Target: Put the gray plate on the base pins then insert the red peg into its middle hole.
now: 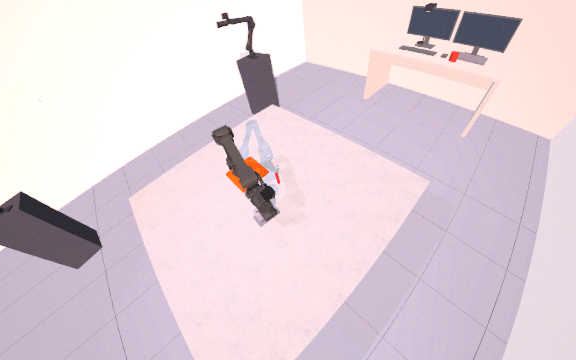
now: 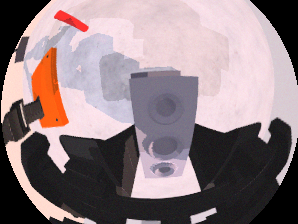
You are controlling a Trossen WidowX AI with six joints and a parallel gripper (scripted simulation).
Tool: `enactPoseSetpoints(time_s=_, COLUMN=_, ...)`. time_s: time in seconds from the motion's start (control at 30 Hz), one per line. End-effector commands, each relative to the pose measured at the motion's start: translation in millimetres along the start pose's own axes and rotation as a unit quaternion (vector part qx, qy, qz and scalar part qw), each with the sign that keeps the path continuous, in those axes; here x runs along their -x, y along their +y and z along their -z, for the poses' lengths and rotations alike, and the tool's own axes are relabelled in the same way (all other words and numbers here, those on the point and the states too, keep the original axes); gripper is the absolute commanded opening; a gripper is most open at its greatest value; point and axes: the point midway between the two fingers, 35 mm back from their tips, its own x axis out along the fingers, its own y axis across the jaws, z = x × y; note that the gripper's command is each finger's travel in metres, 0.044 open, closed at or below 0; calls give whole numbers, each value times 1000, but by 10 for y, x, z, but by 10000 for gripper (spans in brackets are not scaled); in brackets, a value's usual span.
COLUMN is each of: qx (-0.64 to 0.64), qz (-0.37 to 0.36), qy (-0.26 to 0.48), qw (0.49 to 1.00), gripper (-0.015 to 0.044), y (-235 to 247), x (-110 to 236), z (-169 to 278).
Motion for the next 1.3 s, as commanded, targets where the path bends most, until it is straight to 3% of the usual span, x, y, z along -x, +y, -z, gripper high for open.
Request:
enactPoseSetpoints(time_s=0.0, qx=2, qz=-2, qy=1, qw=1000, gripper=0, y=9, x=-81, z=5)
enactPoseSetpoints(time_s=0.5, qx=0, qz=-1, qy=0, qw=1000, gripper=0, y=6, x=-141, z=1)
enactPoseSetpoints(time_s=1.07, qx=0, qz=-1, qy=0, qw=1000, gripper=440, y=6, x=-141, z=1)
enactPoseSetpoints(time_s=1.27, qx=0, qz=-1, qy=0, qw=1000, gripper=440, y=1, x=-118, z=1)
